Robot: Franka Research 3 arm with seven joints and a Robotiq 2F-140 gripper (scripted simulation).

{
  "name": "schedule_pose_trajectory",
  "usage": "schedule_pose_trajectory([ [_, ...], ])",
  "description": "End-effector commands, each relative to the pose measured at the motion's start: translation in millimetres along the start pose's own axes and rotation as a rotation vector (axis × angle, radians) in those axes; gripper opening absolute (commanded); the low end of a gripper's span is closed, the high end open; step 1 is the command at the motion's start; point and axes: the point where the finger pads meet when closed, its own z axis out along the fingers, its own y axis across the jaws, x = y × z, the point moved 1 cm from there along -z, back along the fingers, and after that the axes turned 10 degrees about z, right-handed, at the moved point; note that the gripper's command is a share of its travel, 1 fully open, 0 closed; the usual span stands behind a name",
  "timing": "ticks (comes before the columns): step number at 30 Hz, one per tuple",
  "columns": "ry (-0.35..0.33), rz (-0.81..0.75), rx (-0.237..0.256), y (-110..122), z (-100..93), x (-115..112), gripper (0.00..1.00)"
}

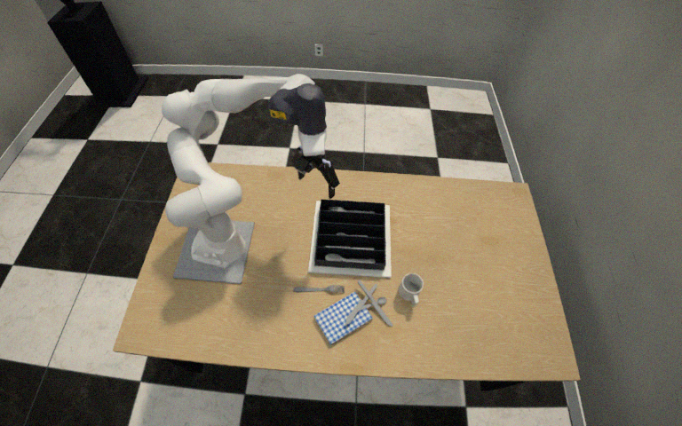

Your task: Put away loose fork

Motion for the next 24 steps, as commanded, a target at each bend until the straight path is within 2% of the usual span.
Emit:
schedule_pose_trajectory([
  [1,0.002,0.167,-0.018,-2.4,3.0,-1.2,1.00],
  [8,0.001,0.274,-0.027,-13.5,5.5,-1.1,1.00],
  [9,0.001,0.330,-0.032,-19.4,6.8,-0.9,1.00],
  [24,0.001,0.623,-0.058,-50.5,13.9,1.6,1.00],
])
